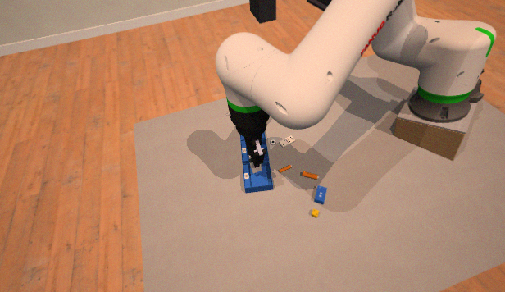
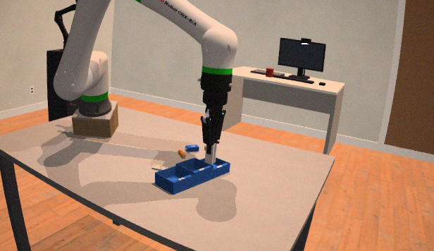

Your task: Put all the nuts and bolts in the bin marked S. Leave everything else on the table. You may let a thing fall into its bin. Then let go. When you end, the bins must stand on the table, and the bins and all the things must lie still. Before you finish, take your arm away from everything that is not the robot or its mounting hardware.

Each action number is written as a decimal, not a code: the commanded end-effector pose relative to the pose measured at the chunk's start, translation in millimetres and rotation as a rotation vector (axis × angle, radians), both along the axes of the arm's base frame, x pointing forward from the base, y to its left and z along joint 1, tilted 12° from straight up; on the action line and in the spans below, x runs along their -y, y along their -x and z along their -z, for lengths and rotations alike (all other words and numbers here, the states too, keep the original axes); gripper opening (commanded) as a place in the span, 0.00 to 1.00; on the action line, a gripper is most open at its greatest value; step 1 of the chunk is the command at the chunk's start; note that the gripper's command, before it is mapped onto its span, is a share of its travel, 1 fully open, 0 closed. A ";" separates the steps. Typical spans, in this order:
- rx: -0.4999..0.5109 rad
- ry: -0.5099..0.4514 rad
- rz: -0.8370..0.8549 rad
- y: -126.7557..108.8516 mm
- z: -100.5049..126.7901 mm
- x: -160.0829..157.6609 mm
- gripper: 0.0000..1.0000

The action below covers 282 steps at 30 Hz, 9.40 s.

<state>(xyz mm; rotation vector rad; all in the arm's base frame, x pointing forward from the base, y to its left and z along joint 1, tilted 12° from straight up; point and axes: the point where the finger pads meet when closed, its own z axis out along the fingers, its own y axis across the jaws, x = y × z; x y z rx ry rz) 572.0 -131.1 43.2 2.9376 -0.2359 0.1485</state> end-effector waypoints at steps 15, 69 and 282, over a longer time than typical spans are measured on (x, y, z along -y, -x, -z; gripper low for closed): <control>0.000 0.000 0.000 3.1 -38.3 -7.7 0.05; 0.033 -0.014 0.162 115.9 -38.8 74.1 0.19; -0.260 0.111 -1.290 39.2 -33.3 53.5 0.07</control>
